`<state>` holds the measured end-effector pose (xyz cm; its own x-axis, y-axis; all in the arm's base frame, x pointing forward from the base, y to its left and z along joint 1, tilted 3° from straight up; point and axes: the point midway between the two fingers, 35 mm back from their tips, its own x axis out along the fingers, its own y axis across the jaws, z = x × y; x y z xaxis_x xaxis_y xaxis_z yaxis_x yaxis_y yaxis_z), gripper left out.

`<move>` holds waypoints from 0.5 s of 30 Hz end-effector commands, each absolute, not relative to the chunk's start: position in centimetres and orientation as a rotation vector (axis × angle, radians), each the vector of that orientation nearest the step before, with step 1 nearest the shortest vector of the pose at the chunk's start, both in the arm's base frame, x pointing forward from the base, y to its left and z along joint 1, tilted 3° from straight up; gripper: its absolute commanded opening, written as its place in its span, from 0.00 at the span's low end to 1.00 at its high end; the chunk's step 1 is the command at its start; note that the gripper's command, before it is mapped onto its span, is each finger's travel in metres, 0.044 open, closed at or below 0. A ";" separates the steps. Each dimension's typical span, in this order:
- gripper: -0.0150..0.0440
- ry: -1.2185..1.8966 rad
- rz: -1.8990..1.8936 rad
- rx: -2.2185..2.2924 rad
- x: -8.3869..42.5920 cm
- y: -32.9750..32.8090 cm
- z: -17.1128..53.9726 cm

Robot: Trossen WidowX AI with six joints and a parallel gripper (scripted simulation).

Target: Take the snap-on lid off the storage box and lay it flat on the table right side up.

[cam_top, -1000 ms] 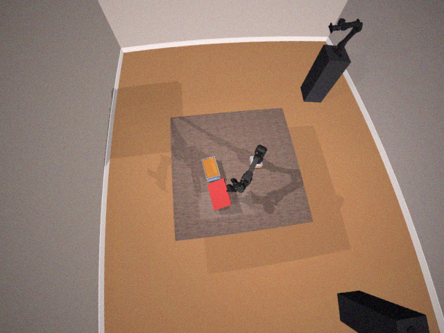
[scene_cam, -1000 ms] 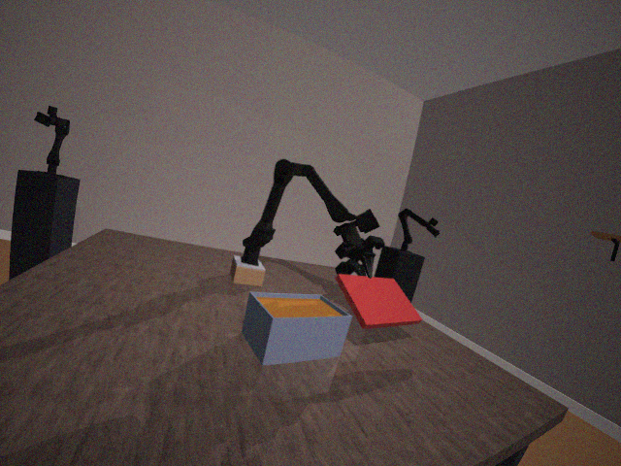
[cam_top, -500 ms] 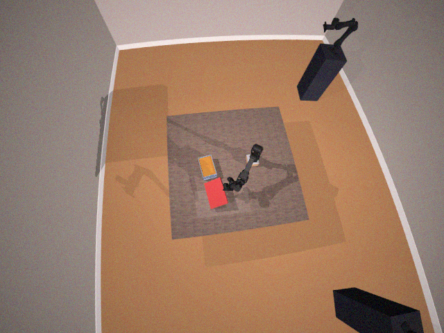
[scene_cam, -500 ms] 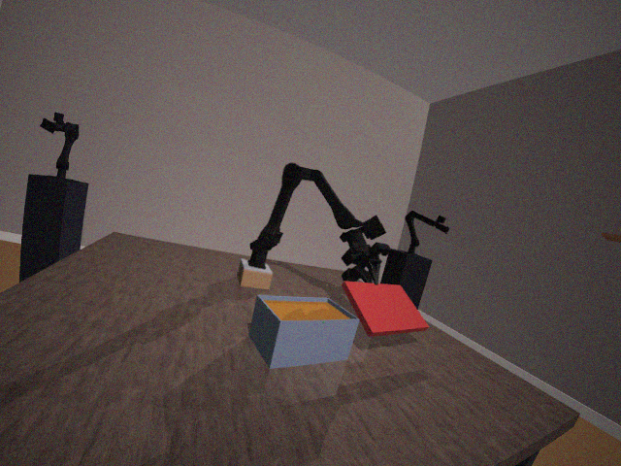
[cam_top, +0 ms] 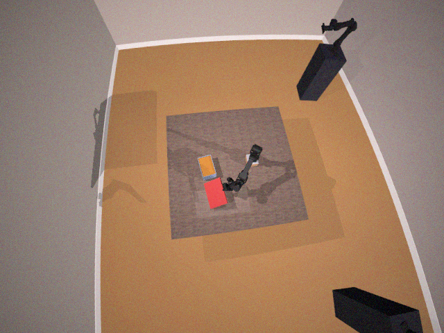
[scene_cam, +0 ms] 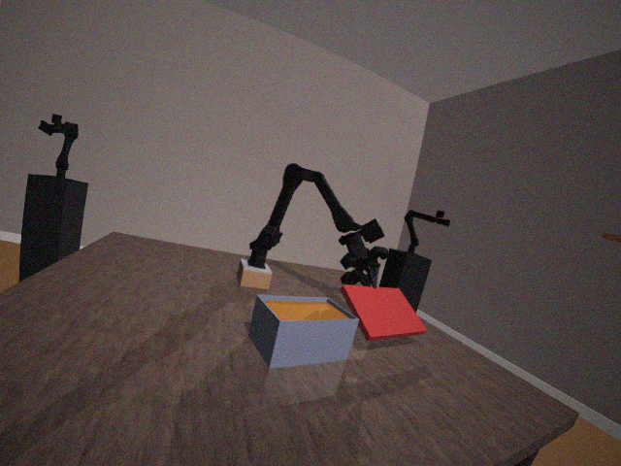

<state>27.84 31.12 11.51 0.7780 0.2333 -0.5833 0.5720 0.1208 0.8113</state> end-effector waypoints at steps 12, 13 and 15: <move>0.25 0.692 -0.274 1.460 28.0 31.2 10.3; 0.25 0.692 -0.274 1.460 28.0 31.2 10.3; 0.25 0.692 -0.274 1.460 28.0 31.3 10.1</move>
